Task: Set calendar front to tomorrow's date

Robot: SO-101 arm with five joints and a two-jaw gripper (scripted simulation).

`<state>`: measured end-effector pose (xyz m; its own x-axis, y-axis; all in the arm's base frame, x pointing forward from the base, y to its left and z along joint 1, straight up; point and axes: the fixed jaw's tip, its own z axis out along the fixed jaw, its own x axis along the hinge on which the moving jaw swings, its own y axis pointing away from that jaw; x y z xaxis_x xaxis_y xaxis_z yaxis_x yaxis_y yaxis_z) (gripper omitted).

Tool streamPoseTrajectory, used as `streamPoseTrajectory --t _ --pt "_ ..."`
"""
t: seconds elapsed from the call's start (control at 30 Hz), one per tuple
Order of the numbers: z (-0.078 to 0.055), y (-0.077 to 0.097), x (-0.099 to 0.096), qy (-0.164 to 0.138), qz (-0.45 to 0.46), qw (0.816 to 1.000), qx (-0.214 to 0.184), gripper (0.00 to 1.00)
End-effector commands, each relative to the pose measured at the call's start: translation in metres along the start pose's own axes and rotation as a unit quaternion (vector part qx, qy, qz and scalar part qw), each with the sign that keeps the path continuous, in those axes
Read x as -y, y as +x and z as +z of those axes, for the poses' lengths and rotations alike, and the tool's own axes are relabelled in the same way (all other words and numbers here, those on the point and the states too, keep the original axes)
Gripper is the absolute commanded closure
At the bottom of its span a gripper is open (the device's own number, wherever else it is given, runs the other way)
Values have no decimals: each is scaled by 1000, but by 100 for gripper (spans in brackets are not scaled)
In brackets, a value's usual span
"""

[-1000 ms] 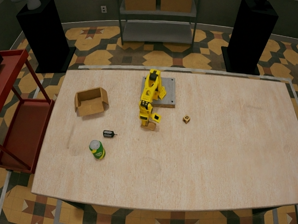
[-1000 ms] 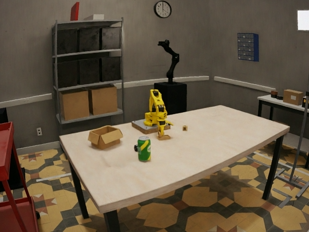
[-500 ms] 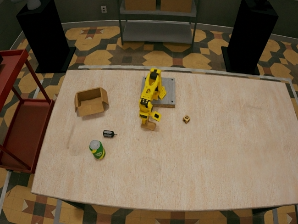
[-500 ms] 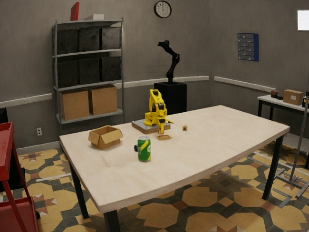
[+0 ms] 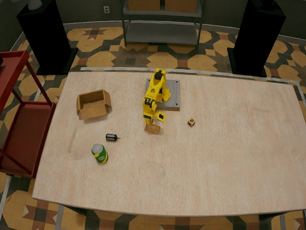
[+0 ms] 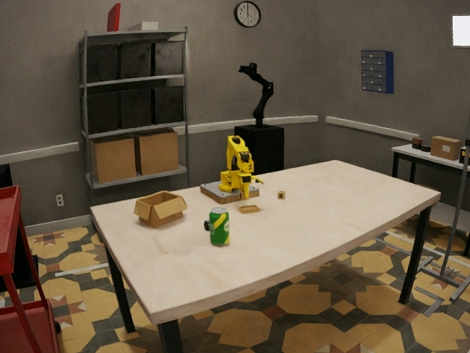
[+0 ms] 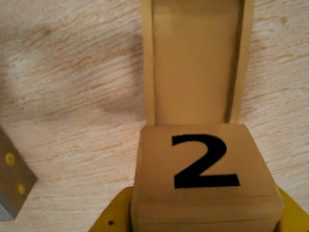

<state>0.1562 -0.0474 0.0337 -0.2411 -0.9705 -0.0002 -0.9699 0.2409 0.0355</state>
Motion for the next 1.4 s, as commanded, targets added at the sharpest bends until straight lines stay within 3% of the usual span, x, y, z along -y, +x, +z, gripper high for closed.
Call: streamPoseTrajectory --t 0.0,0.93,1.37 --pt "-5 1 2 10 -2 1000 0 100" --pt "11 1 2 10 -2 1000 0 100" --pt "13 0 1 9 -2 1000 0 100"
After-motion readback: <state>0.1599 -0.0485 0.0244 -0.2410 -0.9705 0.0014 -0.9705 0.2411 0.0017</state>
